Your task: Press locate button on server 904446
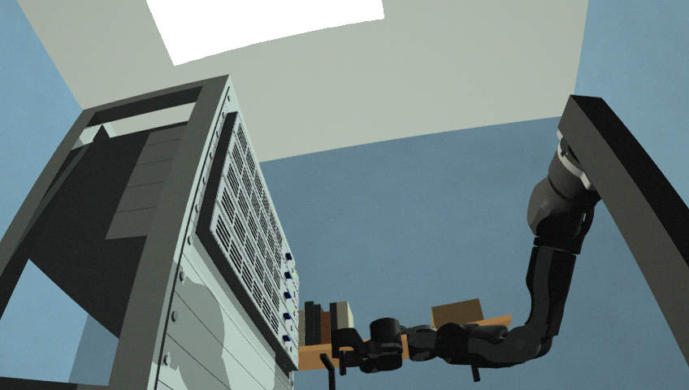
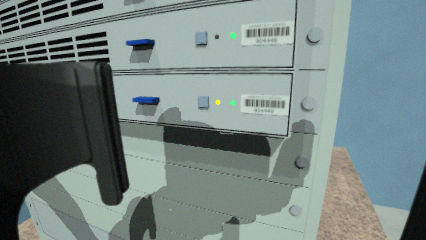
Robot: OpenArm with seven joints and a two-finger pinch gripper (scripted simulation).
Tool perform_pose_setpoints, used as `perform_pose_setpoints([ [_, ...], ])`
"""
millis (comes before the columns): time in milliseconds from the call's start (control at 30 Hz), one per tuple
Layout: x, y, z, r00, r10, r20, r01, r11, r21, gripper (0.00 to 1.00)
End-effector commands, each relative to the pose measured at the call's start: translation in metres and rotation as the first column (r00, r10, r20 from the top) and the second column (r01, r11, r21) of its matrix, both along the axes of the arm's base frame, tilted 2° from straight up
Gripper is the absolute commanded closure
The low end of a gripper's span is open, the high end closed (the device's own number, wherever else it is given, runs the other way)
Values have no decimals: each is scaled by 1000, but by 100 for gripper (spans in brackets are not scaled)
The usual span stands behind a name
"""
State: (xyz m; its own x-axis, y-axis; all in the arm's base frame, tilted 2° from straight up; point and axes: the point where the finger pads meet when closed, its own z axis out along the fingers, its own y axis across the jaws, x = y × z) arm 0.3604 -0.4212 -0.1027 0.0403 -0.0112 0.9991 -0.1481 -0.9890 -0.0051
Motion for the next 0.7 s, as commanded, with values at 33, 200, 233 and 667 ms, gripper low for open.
perform_pose_setpoints([
  [33, 0, 1, 3, 1000, 4, 0, -4, 1000, 2, 40],
  [200, 0, 1, 11, 1000, 4, 0, -4, 1000, 2, 40],
  [233, 0, 1, 13, 1000, 4, 0, -4, 1000, 2, 40],
  [667, 1, 1, 37, 1000, 4, 0, -4, 1000, 2, 40],
])
